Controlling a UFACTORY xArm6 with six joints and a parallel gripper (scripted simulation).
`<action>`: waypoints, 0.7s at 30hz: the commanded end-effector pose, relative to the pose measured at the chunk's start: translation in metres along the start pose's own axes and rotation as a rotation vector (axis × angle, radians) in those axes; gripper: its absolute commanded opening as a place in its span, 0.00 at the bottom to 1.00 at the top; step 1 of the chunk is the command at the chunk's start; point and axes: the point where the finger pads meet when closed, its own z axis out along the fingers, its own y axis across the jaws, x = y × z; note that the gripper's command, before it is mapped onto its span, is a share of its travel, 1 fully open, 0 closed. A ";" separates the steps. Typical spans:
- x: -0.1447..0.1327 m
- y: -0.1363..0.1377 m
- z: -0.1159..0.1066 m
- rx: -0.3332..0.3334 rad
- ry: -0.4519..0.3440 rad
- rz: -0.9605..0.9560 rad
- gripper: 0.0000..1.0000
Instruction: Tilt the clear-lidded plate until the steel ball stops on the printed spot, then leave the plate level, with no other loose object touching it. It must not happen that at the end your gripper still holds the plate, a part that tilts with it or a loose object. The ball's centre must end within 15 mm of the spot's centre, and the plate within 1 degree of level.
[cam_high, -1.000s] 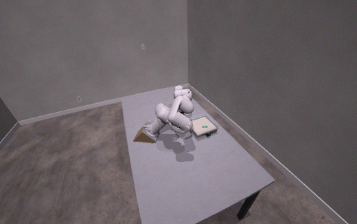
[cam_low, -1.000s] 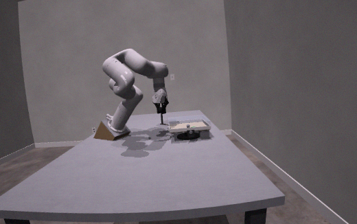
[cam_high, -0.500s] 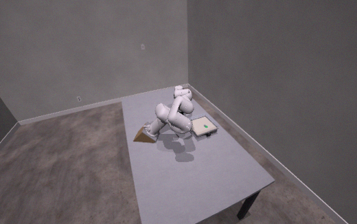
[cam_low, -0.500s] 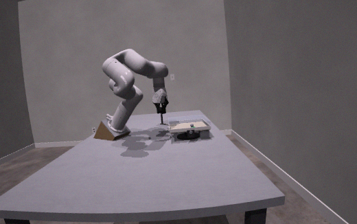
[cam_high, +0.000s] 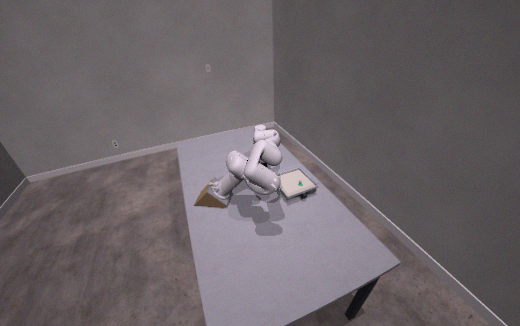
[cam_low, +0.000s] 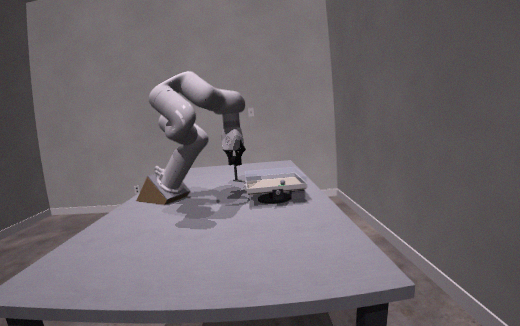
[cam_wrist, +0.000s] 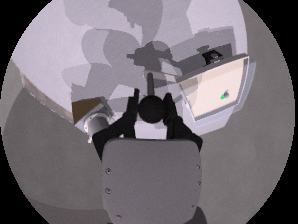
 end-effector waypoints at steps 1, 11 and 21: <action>0.001 -0.001 0.000 0.002 -0.002 -0.001 0.00; 0.002 -0.001 0.001 0.002 -0.002 -0.001 0.00; 0.000 -0.001 0.001 0.002 -0.002 -0.001 0.00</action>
